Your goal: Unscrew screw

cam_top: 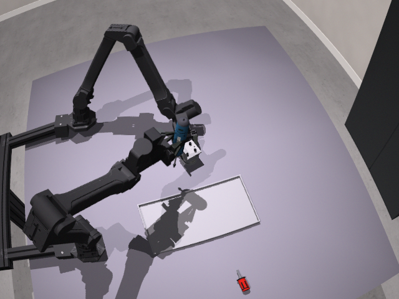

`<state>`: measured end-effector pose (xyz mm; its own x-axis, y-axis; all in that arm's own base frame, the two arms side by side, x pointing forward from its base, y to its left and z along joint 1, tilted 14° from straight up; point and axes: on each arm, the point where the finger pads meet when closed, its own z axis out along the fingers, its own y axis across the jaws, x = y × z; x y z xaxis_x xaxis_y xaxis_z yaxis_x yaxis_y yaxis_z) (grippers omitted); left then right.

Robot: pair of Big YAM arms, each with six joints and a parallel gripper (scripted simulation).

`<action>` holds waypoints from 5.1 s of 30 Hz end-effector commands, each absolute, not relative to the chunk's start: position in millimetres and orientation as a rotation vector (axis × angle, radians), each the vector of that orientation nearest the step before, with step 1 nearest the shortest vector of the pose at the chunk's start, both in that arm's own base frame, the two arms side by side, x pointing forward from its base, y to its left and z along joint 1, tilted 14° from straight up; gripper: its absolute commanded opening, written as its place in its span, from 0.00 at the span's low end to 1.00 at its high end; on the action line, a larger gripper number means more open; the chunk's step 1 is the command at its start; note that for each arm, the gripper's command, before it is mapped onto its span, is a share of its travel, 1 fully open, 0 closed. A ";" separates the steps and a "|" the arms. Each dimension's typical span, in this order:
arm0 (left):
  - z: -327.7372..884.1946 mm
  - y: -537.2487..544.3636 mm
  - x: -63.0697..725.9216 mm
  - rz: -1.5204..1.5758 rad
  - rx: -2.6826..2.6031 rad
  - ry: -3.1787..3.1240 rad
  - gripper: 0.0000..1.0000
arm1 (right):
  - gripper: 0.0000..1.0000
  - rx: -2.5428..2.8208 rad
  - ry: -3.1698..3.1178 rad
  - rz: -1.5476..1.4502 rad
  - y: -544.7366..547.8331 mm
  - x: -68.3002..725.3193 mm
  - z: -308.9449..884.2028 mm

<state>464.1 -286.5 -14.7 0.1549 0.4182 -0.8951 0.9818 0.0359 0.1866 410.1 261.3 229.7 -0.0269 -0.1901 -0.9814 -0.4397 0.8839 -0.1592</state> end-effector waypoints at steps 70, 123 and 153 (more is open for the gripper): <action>-15.8 -285.9 477.8 -0.767 1.525 1.392 0.59 | 0.42 0.162 2.007 0.146 67.8 509.8 238.3; -15.8 -285.9 477.8 -0.767 1.525 1.392 0.59 | 0.42 0.816 2.179 0.087 -89.5 481.5 221.8; -15.8 -285.9 477.8 -0.767 1.525 1.392 0.59 | 0.42 1.214 2.176 0.064 -159.4 437.6 220.3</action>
